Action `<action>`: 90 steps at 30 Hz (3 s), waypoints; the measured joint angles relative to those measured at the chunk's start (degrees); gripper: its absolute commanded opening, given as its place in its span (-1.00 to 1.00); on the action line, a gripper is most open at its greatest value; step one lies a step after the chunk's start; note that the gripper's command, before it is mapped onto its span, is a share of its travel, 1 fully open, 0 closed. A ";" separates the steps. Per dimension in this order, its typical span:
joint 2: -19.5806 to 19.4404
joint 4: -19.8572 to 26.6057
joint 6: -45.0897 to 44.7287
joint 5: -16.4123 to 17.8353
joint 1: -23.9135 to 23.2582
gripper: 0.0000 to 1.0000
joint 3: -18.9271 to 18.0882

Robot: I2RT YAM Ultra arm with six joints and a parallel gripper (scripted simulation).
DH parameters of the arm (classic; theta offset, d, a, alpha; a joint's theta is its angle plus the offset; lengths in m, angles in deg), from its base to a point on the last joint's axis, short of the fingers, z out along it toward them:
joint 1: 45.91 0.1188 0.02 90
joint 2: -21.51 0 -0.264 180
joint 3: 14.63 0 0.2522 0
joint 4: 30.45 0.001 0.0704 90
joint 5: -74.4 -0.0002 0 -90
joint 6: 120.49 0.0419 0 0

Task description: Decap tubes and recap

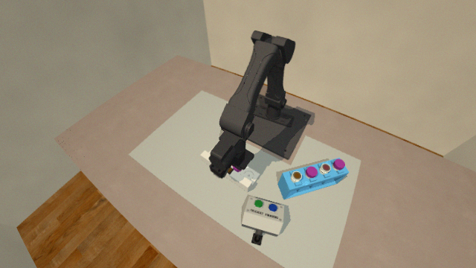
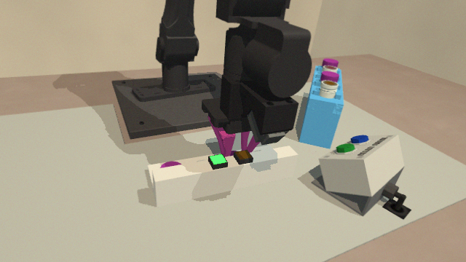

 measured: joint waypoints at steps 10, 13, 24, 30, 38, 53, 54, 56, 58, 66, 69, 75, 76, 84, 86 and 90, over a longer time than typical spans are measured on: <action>3.52 7.74 0.00 0.02 0.00 -1.00 -6.38; 4.28 10.75 0.00 0.00 0.00 -1.00 -9.03; 5.22 21.09 0.00 0.02 -0.07 -1.00 -17.66; 5.11 27.21 0.00 0.00 -0.11 -1.00 -24.72; 5.18 30.29 -0.46 0.00 -0.04 -1.00 -25.73; 9.29 30.32 -29.70 0.37 14.56 -1.00 -21.20; 9.40 30.32 -31.71 0.42 15.63 -1.00 -21.09; 9.55 30.32 -36.06 0.42 17.92 -1.00 -21.00; 9.57 30.29 -40.19 0.50 20.24 -1.00 -21.03; 8.72 30.40 -56.41 0.66 28.37 -1.00 -21.64; 8.41 30.60 -58.51 0.76 30.51 -1.00 -22.16; 5.51 30.93 -55.15 0.79 38.38 -1.00 -25.68; 4.85 31.01 -54.12 0.81 39.89 -1.00 -26.49; -1.07 32.11 -45.48 1.18 49.64 -1.00 -34.36; -1.25 32.28 -44.30 1.36 50.25 -1.00 -34.69; -1.22 32.83 -43.01 1.31 49.79 -1.00 -35.10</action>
